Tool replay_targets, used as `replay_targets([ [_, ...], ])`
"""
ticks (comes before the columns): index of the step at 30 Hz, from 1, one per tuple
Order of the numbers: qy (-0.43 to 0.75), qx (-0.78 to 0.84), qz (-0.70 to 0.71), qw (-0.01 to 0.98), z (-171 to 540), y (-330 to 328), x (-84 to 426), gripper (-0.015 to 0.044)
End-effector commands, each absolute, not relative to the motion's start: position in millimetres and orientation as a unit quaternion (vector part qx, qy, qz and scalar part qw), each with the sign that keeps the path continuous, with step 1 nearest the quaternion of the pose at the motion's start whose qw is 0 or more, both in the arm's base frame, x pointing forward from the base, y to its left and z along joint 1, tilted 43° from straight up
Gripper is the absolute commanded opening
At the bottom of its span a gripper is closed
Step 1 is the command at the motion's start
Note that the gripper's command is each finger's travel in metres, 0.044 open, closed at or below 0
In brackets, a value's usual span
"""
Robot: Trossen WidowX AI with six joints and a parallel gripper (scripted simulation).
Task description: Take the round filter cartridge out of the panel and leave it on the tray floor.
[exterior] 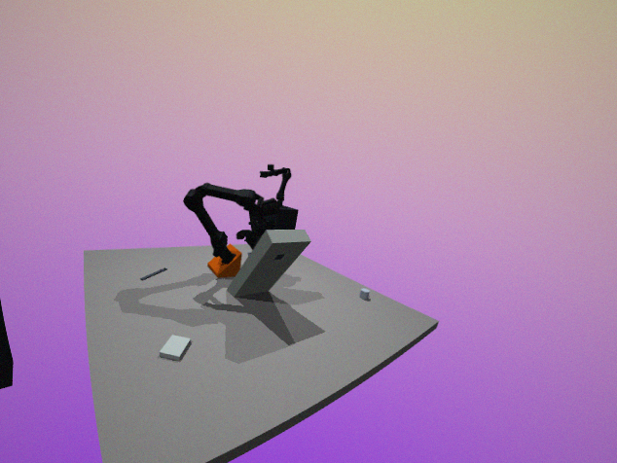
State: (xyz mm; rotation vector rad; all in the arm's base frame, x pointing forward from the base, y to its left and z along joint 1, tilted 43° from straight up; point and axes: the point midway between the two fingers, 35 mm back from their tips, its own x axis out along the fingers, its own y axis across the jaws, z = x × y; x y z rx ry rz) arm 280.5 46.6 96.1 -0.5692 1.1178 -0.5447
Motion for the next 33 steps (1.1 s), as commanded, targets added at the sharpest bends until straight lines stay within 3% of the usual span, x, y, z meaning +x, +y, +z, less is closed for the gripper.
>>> replay_targets([
  [1,0.514,-0.26,-0.251,0.778,102.6,51.8,288.7,0.0],
  [26,0.516,-0.26,-0.25,0.777,169.6,118.0,269.3,0.0],
  [33,0.516,-0.259,-0.25,0.777,148.1,138.6,276.4,0.0],
])
